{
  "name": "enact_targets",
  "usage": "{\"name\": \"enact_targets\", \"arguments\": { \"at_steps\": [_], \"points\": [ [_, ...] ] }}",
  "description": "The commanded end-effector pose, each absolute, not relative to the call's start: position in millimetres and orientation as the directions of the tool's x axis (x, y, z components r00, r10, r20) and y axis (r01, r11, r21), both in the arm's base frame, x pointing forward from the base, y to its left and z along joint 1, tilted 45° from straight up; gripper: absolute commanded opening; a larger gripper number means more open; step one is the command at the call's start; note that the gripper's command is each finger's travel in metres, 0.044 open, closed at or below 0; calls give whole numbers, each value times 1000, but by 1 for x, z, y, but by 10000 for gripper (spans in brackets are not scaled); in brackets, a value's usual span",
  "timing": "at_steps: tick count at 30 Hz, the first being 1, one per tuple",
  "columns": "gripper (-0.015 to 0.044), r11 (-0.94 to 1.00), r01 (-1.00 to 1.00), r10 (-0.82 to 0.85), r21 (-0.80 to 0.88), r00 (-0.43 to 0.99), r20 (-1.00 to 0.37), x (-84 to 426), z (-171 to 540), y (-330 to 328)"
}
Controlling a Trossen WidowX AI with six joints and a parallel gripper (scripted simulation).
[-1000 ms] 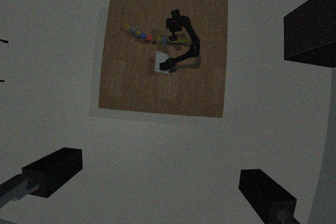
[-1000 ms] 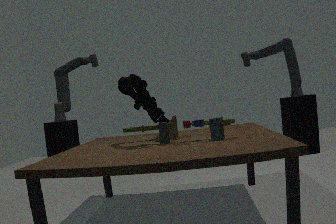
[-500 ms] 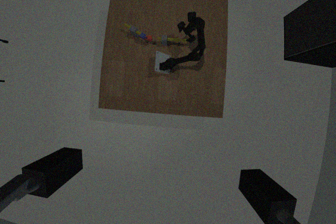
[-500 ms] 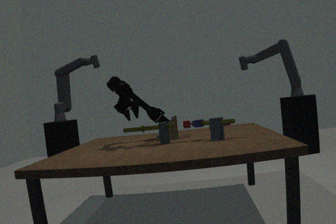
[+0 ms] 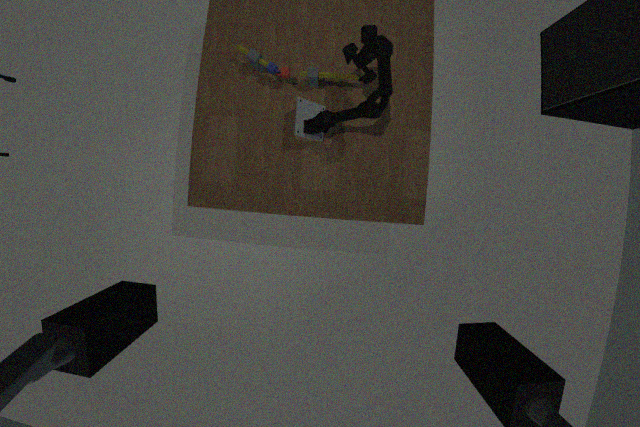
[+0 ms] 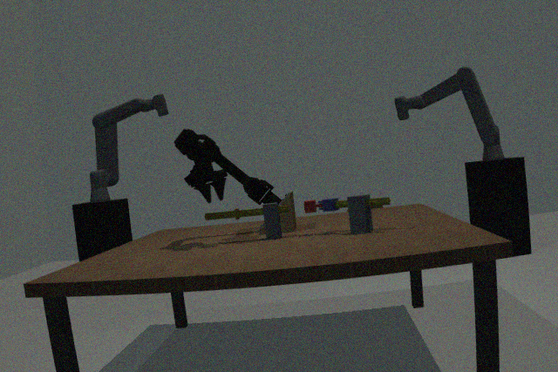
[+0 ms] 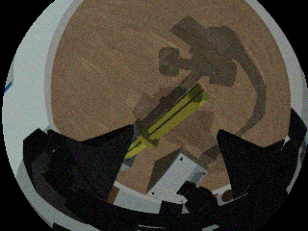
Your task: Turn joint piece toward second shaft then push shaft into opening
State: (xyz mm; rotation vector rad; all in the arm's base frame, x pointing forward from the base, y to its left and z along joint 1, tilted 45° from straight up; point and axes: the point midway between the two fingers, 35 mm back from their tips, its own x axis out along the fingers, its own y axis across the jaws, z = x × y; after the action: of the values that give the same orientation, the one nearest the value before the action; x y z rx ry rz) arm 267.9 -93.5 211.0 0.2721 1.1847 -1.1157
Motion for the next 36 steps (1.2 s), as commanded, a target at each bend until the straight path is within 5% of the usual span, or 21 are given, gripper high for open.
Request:
{"name": "enact_targets", "arguments": {
  "at_steps": [1, 18, 36],
  "points": [
    [440, 369, 872, -581, -321, -53, -812, 267, 202, -101],
    [440, -57, 998, -701, -12, -49, -712, 263, 170, -128],
    [440, -73, 997, -705, 2, -50, -707, 263, 159, -138]
  ]
}}
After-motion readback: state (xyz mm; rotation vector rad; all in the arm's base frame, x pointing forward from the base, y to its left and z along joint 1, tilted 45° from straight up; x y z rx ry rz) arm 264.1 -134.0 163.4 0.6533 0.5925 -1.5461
